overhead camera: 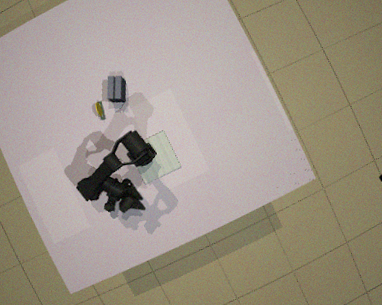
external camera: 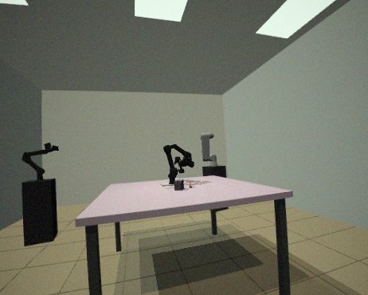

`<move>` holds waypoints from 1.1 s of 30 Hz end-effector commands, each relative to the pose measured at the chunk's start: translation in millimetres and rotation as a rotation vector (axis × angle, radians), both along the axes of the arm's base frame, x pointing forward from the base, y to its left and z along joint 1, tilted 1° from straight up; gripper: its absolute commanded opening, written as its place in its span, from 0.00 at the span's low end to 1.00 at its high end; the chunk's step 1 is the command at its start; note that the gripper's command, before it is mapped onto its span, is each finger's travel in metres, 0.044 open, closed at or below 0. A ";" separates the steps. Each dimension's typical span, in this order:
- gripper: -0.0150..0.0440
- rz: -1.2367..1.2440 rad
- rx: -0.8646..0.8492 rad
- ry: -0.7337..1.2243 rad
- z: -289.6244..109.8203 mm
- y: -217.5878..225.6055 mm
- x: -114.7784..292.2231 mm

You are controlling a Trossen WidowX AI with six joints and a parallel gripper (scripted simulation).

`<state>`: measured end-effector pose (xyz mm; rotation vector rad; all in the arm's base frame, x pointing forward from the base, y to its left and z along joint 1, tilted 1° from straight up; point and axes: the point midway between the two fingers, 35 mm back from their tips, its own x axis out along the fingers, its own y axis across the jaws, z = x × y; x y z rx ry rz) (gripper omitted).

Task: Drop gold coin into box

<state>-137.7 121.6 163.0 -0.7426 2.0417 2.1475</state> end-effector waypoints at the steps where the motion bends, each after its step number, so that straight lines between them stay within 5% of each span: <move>1: 0.89 -0.006 -0.002 -0.006 -0.2 1.4 1.2; 9: 0.53 -0.329 -0.106 -0.269 -10.2 56.7 71.7; 19: 0.53 -0.871 -0.338 -0.579 -20.1 80.0 206.8; 33: 0.53 -1.524 -0.679 -0.826 -12.3 17.4 361.0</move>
